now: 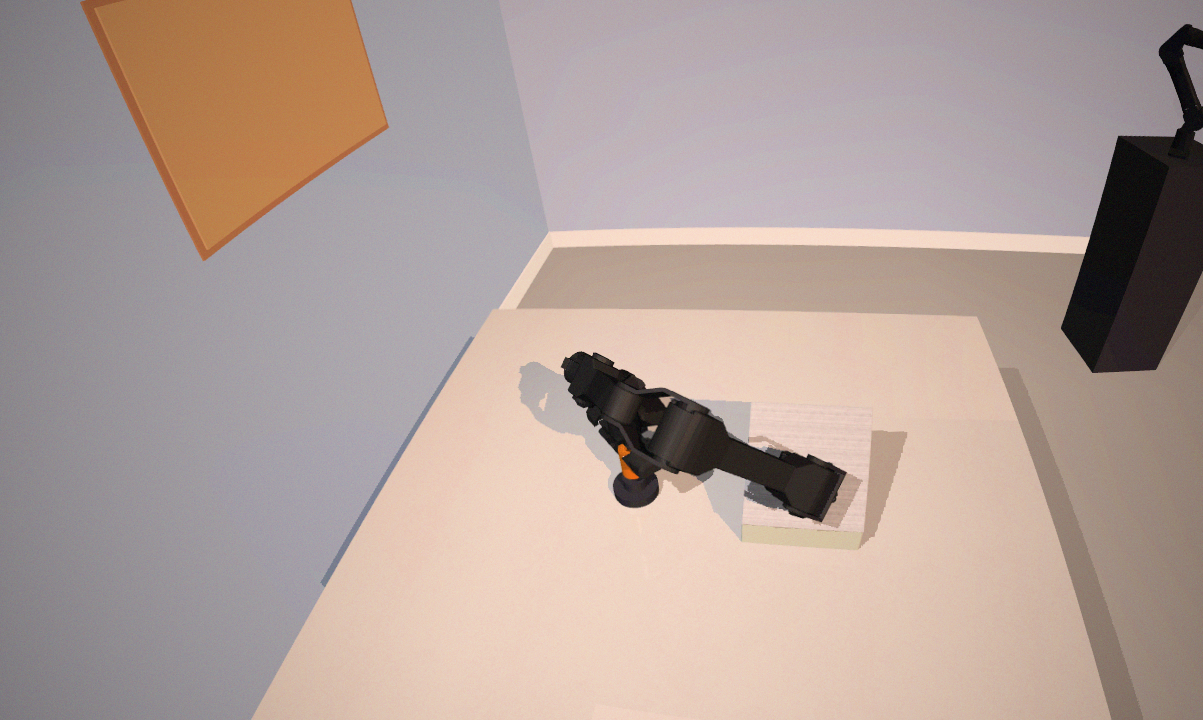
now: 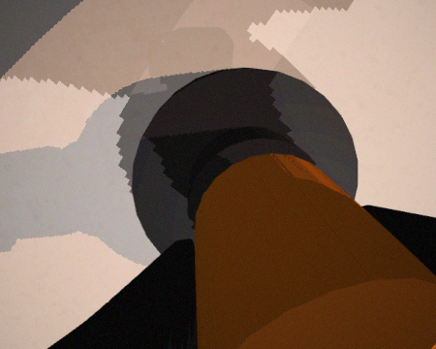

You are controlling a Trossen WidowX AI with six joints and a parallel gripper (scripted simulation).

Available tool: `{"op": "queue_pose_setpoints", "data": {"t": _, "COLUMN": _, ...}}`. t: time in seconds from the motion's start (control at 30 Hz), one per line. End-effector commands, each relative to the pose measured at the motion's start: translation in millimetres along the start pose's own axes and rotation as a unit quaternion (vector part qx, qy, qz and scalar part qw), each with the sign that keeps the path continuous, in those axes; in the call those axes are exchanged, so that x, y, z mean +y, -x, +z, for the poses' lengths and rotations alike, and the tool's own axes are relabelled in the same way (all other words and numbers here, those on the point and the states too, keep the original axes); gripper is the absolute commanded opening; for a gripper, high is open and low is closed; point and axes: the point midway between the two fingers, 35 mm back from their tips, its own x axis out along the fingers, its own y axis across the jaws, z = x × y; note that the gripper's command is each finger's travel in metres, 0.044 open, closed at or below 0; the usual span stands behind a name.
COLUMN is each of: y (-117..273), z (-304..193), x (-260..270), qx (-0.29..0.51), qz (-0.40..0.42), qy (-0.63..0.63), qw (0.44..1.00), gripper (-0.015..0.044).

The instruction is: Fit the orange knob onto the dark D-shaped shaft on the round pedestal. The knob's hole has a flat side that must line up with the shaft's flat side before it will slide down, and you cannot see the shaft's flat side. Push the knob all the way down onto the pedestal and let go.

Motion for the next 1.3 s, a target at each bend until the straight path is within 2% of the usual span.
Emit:
{"op": "queue_pose_setpoints", "data": {"t": 0.0, "y": -1.1, "z": -0.8, "x": 0.5, "qx": 0.002, "qz": 0.0, "qy": 0.005, "qw": 1.0, "gripper": 0.0}}
{"op": "queue_pose_setpoints", "data": {"t": 0.6, "y": -13.0, "z": -1.1, "x": 0.3, "qx": -0.002, "qz": -0.001, "qy": 0.009, "qw": 1.0, "gripper": 0.0}}
{"op": "queue_pose_setpoints", "data": {"t": 1.13, "y": -13.0, "z": -1.1, "x": 0.3, "qx": -0.002, "qz": -0.001, "qy": 0.009, "qw": 1.0, "gripper": 0.042}}
{"op": "queue_pose_setpoints", "data": {"t": 1.17, "y": -13.0, "z": -1.1, "x": 0.3, "qx": -0.002, "qz": -0.001, "qy": 0.009, "qw": 1.0, "gripper": 0.044}}
{"op": "queue_pose_setpoints", "data": {"t": 1.27, "y": -13.0, "z": -1.1, "x": 0.3, "qx": -0.002, "qz": -0.001, "qy": 0.009, "qw": 1.0, "gripper": 0.044}}
